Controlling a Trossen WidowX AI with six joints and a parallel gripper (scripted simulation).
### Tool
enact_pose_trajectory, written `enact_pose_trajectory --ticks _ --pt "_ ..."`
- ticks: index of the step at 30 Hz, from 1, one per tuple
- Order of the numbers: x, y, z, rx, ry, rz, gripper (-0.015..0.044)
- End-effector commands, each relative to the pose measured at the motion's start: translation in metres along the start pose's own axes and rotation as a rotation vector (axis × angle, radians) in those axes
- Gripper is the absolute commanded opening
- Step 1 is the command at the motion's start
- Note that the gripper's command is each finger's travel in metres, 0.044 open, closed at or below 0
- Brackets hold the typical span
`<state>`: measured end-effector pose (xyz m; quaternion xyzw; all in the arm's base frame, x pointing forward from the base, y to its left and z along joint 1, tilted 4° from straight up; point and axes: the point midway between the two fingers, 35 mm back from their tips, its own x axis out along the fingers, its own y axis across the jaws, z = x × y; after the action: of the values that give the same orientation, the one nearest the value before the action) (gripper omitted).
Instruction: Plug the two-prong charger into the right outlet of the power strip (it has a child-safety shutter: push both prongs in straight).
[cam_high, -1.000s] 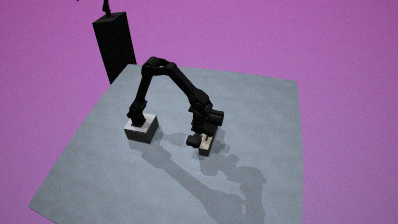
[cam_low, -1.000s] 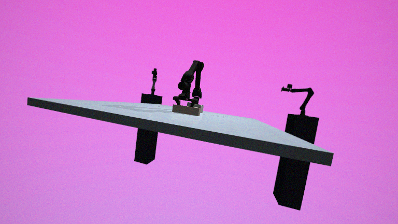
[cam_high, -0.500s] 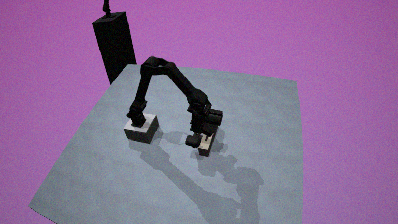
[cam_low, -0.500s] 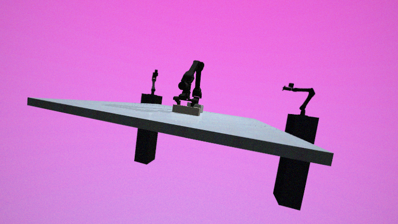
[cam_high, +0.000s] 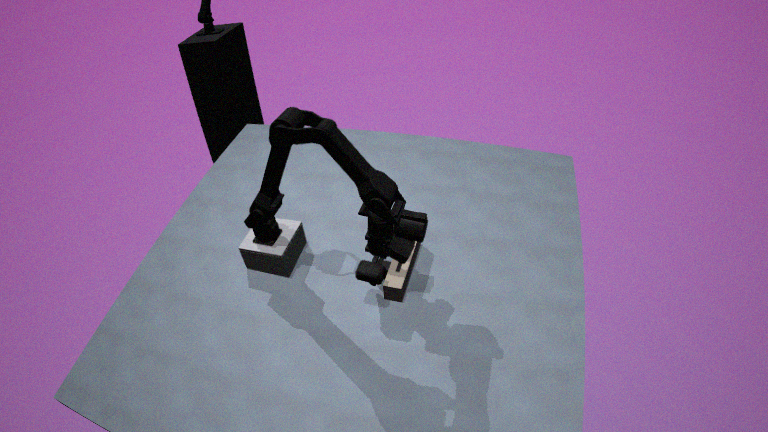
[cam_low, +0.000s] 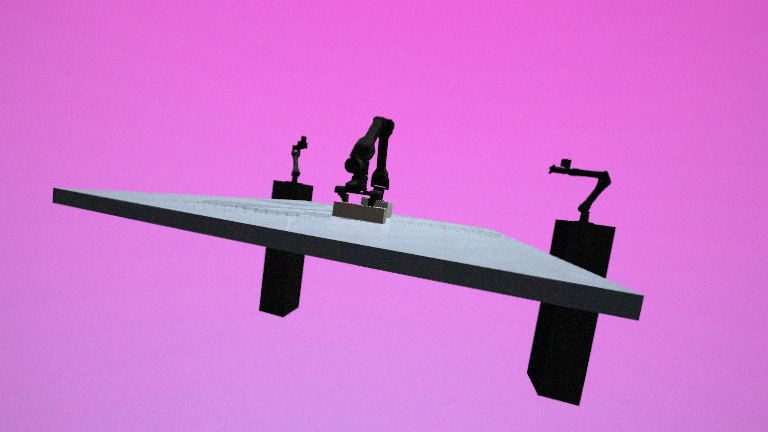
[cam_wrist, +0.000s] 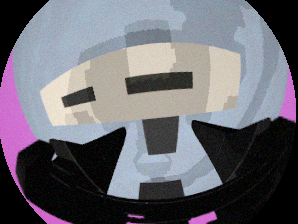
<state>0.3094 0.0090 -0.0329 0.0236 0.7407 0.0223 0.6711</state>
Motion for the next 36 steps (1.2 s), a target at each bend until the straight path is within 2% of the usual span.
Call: enact_pose_trajectory --ticks 1,36 --pt "0.0 0.0 -0.001 0.0 -0.007 0.001 0.044" --pt "0.002 0.0 -0.03 0.0 -0.013 0.001 0.044"
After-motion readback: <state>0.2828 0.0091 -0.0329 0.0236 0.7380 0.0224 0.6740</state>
